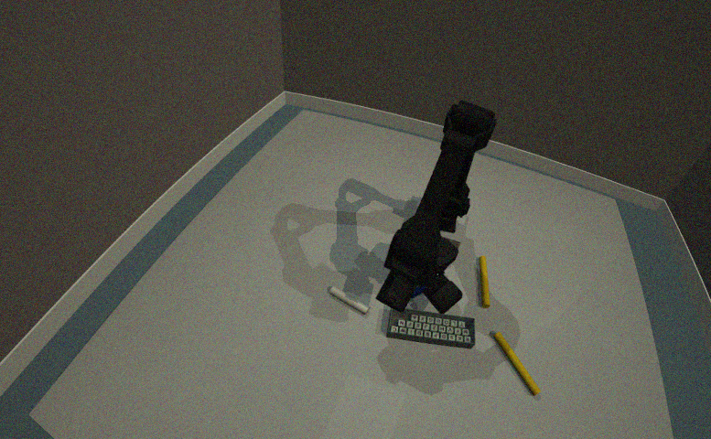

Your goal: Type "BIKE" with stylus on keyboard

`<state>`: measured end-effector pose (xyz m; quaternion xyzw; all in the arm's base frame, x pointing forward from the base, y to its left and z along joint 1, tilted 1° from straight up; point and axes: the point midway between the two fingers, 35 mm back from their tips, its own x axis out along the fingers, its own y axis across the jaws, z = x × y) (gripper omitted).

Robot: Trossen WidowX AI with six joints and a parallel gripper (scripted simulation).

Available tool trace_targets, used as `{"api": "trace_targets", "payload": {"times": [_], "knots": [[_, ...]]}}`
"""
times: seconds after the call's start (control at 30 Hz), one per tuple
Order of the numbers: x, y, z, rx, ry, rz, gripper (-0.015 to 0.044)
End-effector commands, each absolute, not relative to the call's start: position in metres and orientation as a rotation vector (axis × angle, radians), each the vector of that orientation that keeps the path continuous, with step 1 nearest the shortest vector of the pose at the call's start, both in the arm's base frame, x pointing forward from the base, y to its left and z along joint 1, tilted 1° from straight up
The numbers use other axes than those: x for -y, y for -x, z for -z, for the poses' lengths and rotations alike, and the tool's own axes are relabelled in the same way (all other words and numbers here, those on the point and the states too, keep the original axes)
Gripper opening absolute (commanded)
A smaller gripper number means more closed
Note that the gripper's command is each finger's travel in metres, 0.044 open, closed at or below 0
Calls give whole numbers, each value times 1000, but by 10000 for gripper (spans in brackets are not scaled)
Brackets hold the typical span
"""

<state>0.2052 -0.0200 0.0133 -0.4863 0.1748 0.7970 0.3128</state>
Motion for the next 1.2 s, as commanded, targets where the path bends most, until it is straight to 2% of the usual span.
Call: {"api": "trace_targets", "payload": {"times": [0.0,0.1,0.27,0.37,1.17], "knots": [[19,-204,-10,-453,1274,-2106,150],[19,-204,-10,-453,1274,-2106,150],[20,-205,-12,-461,1279,-2104,19],[20,-205,-12,-461,1279,-2104,0],[20,-203,-62,-460,1278,-2104,0]]}}
